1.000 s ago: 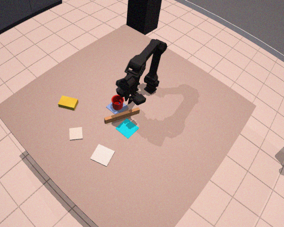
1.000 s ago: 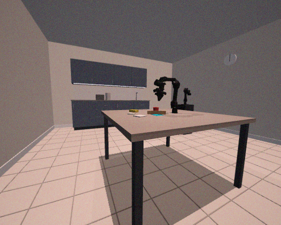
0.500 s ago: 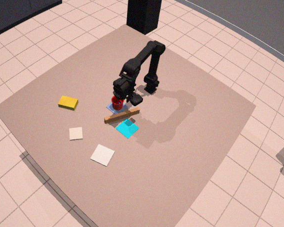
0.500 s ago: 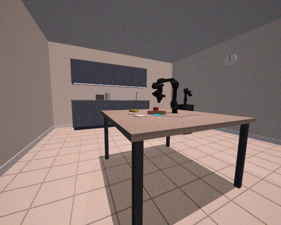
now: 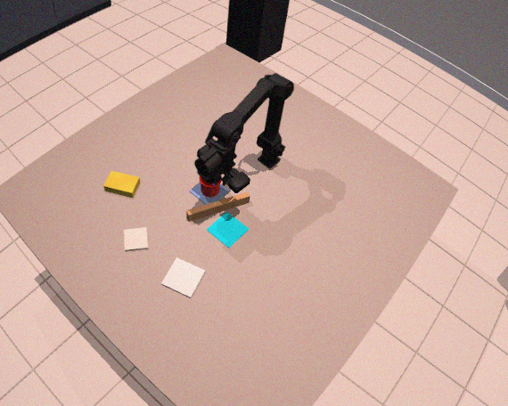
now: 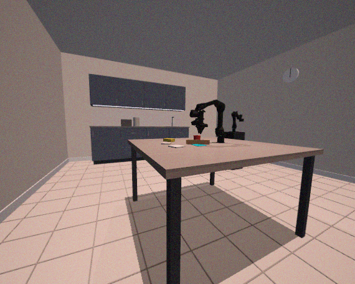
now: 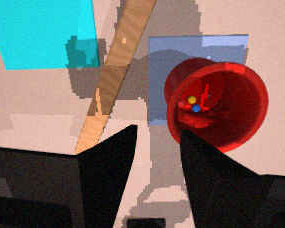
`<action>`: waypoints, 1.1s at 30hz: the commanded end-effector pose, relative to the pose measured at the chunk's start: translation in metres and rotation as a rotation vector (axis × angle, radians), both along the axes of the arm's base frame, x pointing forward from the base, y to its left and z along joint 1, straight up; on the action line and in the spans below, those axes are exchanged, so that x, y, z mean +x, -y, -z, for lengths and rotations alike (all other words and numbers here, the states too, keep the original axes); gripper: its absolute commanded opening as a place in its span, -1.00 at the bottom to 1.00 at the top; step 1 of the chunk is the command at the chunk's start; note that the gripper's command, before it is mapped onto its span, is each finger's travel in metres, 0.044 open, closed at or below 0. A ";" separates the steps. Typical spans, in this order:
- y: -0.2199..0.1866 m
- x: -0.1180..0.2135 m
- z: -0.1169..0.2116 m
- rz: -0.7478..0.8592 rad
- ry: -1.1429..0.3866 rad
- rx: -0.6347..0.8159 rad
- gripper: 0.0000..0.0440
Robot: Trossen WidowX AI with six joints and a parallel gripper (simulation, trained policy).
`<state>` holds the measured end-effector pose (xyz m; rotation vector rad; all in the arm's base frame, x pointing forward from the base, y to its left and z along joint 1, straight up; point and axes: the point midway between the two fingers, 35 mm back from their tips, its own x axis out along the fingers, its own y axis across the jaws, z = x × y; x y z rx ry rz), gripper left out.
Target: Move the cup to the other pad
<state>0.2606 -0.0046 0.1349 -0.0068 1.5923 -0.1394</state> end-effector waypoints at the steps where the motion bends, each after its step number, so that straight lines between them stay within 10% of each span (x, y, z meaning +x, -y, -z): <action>1: 0.005 -0.001 0.008 -0.013 -0.015 -0.007 -0.36; 19: 0.018 -0.007 0.066 -0.151 -0.080 0.017 -0.31; 26: 0.021 -0.008 0.077 -0.247 -0.088 0.025 -0.96; 33: 0.022 0.002 0.068 -0.317 -0.061 0.029 -1.00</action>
